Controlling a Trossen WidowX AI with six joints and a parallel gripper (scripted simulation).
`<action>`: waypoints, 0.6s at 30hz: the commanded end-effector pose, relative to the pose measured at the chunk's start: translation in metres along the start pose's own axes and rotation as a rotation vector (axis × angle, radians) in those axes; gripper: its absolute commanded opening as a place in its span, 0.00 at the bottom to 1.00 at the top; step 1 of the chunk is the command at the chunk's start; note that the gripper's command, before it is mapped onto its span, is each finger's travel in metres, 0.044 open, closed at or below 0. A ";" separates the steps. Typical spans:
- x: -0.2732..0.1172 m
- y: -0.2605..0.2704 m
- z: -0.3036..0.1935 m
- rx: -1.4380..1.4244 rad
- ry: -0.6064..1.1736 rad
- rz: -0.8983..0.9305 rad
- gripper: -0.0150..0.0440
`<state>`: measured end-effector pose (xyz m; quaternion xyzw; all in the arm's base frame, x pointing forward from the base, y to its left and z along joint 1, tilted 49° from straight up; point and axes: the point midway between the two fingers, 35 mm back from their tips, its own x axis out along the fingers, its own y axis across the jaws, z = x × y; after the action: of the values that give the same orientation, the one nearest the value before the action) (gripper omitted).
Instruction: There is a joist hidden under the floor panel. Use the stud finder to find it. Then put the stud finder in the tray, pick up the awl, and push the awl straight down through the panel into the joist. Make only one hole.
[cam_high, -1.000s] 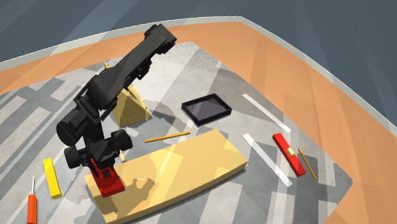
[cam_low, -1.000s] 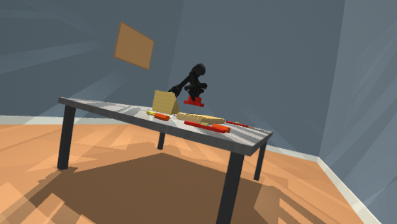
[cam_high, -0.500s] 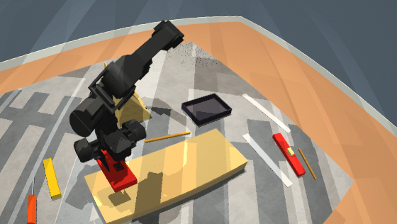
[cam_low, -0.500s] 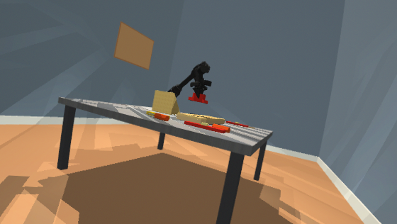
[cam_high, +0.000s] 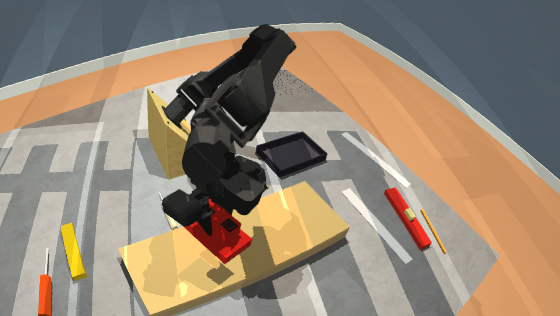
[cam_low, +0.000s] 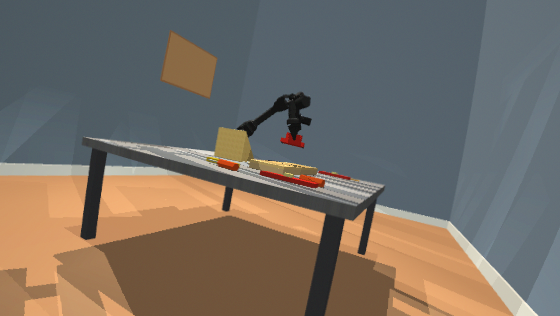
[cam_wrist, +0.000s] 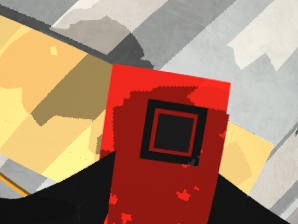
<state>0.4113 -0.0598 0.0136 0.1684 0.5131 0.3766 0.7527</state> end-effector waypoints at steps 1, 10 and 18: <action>-0.003 0.025 0.013 -0.067 -0.010 0.001 0.25; 0.001 0.085 0.030 -0.203 -0.005 0.016 0.25; 0.003 0.138 0.037 -0.325 -0.005 0.036 0.25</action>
<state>0.3956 0.0273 0.1001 0.0704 0.4574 0.4551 0.7608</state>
